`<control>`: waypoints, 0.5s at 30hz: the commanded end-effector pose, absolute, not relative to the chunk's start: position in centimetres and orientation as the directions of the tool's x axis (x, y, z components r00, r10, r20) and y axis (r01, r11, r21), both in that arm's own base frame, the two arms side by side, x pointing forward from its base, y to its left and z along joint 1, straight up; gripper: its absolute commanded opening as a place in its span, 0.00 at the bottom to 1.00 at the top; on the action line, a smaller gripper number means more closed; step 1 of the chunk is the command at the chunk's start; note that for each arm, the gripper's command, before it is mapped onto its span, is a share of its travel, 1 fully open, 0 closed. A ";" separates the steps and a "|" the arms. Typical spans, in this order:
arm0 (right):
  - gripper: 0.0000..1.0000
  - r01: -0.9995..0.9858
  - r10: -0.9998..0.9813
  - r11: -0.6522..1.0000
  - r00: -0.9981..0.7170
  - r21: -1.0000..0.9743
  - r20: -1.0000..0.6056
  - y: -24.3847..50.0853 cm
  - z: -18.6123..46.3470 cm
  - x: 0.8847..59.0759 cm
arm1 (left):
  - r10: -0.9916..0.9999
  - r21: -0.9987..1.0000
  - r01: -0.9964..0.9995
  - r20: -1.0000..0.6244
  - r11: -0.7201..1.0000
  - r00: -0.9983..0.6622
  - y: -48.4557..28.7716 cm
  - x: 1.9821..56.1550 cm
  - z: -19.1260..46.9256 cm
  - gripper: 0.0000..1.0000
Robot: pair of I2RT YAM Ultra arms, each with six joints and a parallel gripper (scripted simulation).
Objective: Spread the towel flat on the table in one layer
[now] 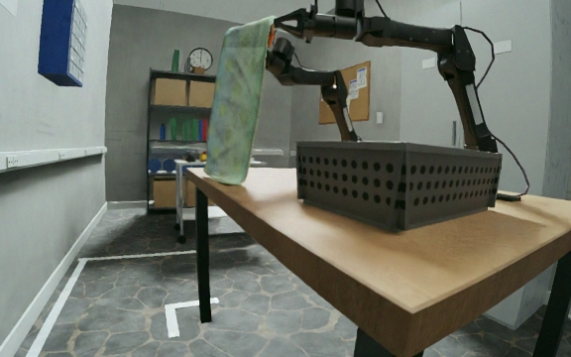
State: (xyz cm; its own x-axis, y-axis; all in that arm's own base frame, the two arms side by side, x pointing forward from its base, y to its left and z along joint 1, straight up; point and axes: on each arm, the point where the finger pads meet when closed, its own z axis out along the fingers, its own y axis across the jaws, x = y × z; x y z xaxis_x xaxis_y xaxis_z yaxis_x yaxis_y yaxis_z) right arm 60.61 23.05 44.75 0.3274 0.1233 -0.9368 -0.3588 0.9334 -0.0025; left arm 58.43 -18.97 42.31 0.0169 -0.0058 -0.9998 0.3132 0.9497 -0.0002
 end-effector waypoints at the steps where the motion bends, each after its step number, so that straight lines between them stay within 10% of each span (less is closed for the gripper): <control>1: 0.00 -0.360 0.133 0.933 0.334 0.004 -0.933 23.7 45.4 60.5 | -0.047 0.000 0.285 -0.986 0.959 0.158 -17.3 57.0 48.1 0.00; 15: 0.00 -0.342 0.048 0.940 0.129 0.001 -0.991 21.4 45.2 57.6 | 0.029 0.001 0.329 -0.996 0.944 -0.079 -19.5 54.9 43.0 0.00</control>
State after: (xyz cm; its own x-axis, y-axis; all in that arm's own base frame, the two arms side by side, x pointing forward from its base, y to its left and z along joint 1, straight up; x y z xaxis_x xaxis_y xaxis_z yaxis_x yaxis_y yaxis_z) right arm 59.12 22.90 42.93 0.1753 0.0671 -0.9822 -0.3672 0.9302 -0.0020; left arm 56.47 -19.59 42.98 -0.0359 0.0121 -0.9993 0.3320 0.9433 -0.0005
